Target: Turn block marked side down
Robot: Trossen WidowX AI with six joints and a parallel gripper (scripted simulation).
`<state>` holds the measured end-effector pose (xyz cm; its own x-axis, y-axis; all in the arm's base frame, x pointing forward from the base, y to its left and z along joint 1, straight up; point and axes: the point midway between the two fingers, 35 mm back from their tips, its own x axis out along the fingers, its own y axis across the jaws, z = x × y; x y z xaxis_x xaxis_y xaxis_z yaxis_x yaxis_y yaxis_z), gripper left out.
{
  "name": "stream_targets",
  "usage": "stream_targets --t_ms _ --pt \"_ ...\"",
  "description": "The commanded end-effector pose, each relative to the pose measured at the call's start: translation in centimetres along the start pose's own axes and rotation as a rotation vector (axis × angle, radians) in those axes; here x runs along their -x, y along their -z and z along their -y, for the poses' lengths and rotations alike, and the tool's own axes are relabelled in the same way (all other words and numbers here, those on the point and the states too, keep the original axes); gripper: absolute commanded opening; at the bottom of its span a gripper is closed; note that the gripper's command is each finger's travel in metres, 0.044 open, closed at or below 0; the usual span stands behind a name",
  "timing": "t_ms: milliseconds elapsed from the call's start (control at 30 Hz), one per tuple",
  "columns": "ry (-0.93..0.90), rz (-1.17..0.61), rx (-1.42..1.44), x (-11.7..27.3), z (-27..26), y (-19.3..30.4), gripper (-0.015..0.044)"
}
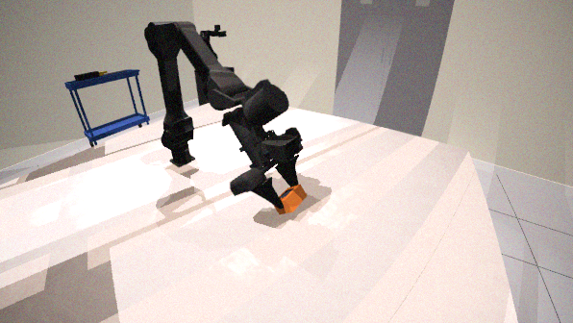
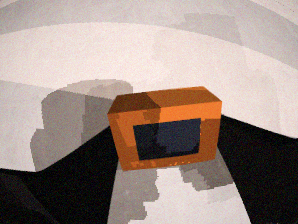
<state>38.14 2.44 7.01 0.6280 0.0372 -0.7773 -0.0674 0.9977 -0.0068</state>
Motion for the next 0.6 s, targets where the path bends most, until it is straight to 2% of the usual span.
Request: stream_targets --t_ms 0,567 --pt "-0.005 0.056 0.0 -1.0 -0.1 0.4 0.0" --pt "-0.005 0.326 -0.001 -2.1 -0.1 1.4 0.0"
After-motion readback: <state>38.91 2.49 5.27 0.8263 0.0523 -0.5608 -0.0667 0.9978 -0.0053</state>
